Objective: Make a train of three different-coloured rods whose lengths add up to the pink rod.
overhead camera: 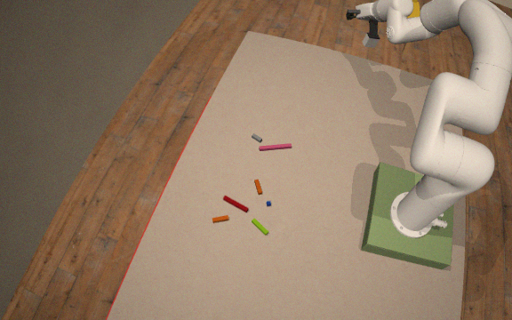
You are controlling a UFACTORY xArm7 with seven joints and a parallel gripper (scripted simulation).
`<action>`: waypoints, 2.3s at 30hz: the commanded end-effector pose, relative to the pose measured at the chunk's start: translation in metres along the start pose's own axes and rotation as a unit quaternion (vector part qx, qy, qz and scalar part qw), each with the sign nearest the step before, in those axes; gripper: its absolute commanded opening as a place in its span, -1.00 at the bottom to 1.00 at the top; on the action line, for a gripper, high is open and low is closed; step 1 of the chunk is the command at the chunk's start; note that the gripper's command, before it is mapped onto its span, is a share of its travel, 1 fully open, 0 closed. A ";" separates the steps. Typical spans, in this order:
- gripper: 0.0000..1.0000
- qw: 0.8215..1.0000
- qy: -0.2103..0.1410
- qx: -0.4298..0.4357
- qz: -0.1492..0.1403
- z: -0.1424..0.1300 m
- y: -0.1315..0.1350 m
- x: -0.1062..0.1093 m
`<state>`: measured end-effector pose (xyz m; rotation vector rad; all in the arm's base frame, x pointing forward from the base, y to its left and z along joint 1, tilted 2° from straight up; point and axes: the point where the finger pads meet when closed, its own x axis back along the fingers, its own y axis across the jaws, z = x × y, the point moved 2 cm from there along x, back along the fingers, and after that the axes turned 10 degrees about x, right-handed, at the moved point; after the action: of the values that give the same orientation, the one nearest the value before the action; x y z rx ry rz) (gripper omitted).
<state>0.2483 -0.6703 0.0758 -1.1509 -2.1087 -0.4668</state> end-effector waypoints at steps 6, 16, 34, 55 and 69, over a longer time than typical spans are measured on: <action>1.00 0.997 0.016 0.058 -0.041 0.002 0.046 -0.005; 1.00 0.994 0.023 0.084 -0.059 0.005 0.067 -0.006; 1.00 0.978 0.043 0.168 -0.115 0.017 0.130 -0.007; 1.00 0.951 0.058 0.251 -0.169 0.032 0.190 -0.002; 1.00 0.915 0.068 0.332 -0.219 0.049 0.246 0.008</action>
<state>0.4228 -0.5136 0.0437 -0.3139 -2.1438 -0.0342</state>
